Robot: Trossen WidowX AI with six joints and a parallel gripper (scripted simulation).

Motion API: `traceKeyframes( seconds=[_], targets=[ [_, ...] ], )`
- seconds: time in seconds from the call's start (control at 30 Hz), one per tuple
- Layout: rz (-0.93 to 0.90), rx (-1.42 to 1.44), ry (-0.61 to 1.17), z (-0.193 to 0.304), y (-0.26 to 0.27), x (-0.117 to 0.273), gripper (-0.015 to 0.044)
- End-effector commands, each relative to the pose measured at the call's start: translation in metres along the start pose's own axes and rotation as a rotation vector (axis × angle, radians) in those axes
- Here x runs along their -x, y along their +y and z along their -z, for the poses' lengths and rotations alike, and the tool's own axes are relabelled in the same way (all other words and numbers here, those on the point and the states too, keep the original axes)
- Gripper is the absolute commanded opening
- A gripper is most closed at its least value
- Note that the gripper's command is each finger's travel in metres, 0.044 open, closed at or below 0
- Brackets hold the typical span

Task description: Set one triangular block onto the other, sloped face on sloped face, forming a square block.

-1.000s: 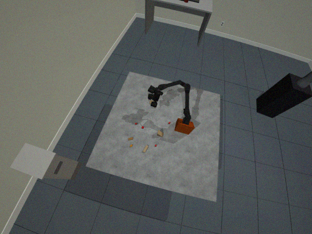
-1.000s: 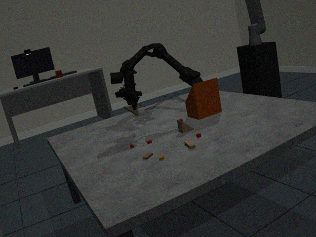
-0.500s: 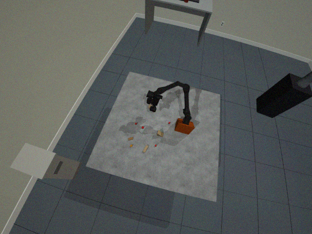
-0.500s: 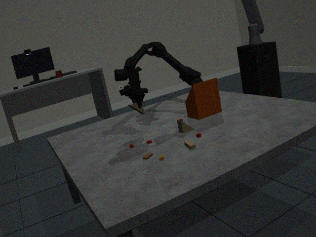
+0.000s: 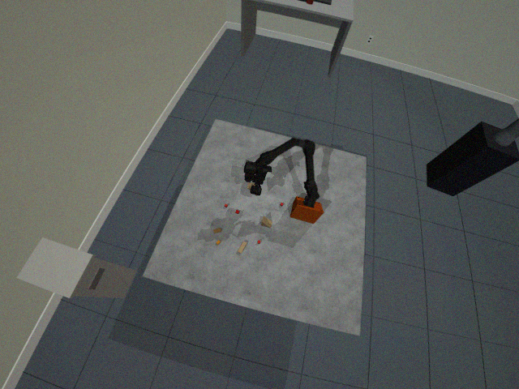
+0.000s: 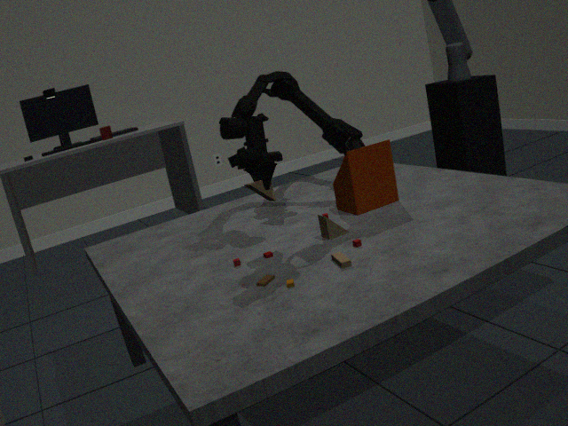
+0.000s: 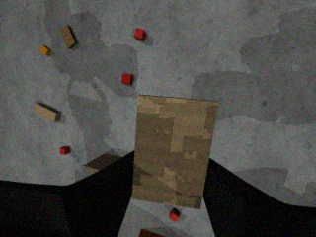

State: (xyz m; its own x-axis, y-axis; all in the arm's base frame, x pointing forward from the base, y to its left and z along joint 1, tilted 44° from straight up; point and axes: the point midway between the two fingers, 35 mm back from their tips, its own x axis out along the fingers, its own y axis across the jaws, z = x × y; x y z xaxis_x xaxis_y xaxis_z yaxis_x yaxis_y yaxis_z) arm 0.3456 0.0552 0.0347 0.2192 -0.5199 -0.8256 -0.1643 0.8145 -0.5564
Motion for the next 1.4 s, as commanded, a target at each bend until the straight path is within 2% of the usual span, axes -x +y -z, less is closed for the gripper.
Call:
traceKeyframes(
  seconds=[0.0, 0.77, 1.37],
  targets=[
    [-0.008, 0.013, 0.008, 0.009, 0.020, 0.002, 0.0000],
    [0.001, 0.028, 0.042, 0.073, 0.111, 0.011, 0.0000],
    [0.070, -0.001, 0.041, 0.145, 0.158, 0.014, 0.0000]
  ],
)
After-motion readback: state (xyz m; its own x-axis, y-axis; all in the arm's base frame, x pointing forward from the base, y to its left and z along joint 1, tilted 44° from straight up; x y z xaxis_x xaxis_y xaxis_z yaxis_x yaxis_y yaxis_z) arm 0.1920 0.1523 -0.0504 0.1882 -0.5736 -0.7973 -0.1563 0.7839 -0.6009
